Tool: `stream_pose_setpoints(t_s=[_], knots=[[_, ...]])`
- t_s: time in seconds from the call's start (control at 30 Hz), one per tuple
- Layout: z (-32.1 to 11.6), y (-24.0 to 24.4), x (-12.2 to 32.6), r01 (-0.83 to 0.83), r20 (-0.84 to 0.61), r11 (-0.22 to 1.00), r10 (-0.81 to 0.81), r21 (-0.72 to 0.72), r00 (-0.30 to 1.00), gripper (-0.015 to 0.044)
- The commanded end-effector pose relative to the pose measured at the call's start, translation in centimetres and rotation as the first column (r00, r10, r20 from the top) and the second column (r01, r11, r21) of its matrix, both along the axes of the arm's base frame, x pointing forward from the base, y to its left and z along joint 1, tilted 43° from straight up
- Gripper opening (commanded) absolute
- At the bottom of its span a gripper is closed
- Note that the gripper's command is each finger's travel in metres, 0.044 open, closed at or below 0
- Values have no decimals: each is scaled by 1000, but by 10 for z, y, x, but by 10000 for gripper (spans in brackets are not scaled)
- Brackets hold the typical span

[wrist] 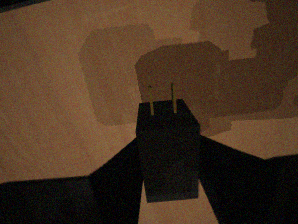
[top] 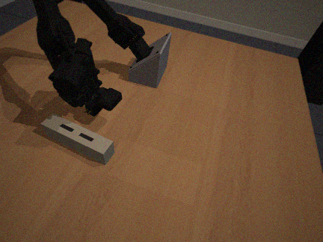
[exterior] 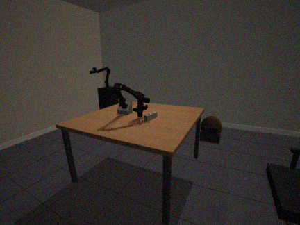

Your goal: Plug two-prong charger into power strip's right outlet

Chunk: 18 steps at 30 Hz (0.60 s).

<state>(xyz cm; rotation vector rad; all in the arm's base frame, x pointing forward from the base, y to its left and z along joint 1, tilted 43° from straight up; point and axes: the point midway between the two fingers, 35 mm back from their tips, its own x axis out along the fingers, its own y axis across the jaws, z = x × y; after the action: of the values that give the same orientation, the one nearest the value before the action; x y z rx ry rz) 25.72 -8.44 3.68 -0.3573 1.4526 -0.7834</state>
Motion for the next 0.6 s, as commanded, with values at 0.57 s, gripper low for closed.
stream_pose_setpoints(t_s=[0.57], knots=[[1,-3,26,-32,-23,999,32,-2,999,0]])
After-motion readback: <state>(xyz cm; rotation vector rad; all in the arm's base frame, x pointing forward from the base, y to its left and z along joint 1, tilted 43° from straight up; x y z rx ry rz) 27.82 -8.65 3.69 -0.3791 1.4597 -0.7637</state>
